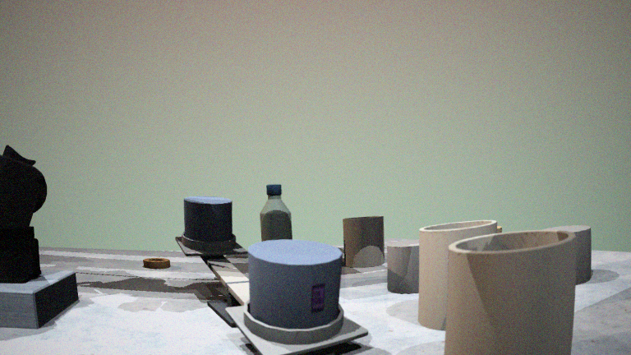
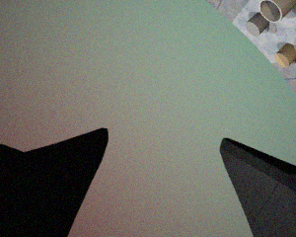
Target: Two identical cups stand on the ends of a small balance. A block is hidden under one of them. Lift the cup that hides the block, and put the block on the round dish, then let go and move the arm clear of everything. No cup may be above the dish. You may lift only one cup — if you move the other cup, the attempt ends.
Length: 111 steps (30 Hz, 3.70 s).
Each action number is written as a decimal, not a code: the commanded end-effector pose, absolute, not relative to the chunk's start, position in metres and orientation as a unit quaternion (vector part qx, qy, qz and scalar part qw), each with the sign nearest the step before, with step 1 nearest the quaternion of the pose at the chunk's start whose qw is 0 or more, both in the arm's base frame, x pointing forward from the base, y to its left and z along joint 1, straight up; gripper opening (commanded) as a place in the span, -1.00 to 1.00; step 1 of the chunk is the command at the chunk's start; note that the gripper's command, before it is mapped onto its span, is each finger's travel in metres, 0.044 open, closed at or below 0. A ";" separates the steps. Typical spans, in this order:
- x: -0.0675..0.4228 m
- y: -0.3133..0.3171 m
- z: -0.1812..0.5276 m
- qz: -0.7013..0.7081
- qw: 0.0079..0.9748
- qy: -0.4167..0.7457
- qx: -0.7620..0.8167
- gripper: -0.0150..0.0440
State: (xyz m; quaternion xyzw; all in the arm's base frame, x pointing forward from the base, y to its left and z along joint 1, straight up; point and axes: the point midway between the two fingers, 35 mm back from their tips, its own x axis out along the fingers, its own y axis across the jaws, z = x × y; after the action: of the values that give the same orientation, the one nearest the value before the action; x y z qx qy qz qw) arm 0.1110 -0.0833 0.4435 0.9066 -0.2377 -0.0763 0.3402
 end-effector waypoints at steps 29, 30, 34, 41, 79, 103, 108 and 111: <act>0.150 -0.061 0.393 -0.215 0.694 -0.091 0.681 1.00; 0.152 -0.060 0.390 -0.219 0.704 -0.083 0.670 1.00; 0.156 -0.059 0.380 -0.232 0.743 -0.050 0.626 1.00; 0.163 -0.057 0.362 -0.247 0.800 0.011 0.546 1.00; 0.172 -0.050 0.250 -0.090 0.926 0.355 0.093 1.00; 0.183 -0.063 0.225 -0.012 0.901 0.425 0.084 1.00; 0.194 -0.076 0.223 -0.051 0.877 0.453 0.151 1.00; 0.201 -0.084 0.221 -0.076 0.860 0.468 0.188 1.00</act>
State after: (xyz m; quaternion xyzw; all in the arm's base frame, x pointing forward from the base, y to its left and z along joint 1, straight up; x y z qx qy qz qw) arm 0.1959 -0.0774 0.2212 0.1589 0.4565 -0.0544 0.8737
